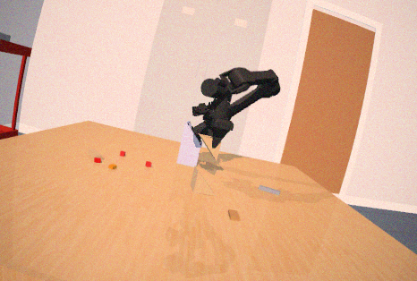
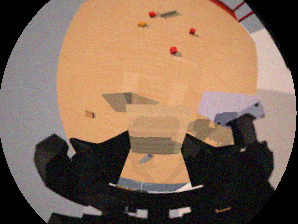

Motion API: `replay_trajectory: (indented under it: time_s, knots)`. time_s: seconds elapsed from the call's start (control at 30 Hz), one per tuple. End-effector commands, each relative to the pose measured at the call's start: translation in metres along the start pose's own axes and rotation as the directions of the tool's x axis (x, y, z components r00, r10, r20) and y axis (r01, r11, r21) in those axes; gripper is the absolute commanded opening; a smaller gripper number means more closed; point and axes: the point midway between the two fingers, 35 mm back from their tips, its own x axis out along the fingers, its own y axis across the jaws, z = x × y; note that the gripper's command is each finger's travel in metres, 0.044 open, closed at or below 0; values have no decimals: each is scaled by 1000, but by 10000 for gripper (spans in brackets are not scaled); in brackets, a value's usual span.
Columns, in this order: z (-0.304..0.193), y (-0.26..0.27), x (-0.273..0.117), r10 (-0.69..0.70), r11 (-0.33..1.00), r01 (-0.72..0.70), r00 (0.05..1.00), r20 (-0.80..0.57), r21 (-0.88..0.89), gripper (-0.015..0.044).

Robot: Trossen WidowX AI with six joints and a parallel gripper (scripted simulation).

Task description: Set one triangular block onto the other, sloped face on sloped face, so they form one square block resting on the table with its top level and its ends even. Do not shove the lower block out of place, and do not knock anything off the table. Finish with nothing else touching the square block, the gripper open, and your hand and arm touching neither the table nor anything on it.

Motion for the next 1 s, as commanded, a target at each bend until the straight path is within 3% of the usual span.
replay_trajectory:
  time_s: [0.0,0.97]
  knots:
    - [-4,18,-8,3,1000,-3,1000,0,0,0]
    - [-42,107,-41,6,1000,-6,1000,-11,6,0]
